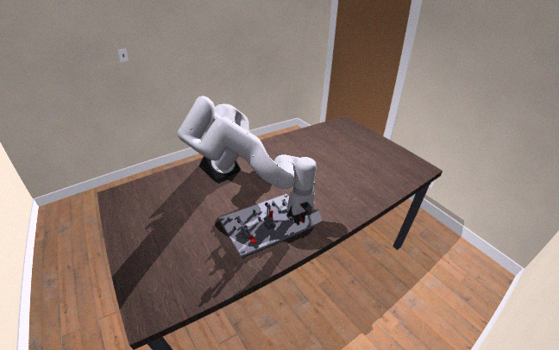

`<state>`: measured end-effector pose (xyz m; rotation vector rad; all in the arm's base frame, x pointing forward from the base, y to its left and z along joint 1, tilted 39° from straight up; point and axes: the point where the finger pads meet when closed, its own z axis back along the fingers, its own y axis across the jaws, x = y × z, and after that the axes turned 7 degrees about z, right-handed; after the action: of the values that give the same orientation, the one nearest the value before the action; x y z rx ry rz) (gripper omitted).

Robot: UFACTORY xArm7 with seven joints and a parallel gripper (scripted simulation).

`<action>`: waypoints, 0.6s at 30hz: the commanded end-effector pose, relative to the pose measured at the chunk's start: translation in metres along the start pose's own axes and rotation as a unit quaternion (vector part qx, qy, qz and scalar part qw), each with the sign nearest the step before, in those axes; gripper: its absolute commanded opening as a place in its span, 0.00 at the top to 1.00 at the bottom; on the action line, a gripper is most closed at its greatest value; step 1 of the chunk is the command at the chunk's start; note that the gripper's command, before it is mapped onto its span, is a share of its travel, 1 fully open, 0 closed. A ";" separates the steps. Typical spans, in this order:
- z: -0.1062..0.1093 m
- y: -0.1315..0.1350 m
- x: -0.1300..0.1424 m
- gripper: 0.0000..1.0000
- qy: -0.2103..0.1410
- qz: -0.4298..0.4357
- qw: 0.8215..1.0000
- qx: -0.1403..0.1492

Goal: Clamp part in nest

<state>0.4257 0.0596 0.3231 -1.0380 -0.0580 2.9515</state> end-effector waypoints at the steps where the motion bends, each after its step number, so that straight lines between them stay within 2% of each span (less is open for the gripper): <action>1: -0.001 0.000 -0.001 1.00 0.001 0.000 1.000 0.000; 18: -0.003 0.000 -0.002 1.00 0.001 0.000 1.000 0.000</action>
<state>0.4287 0.0596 0.3209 -1.0370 -0.0576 2.9520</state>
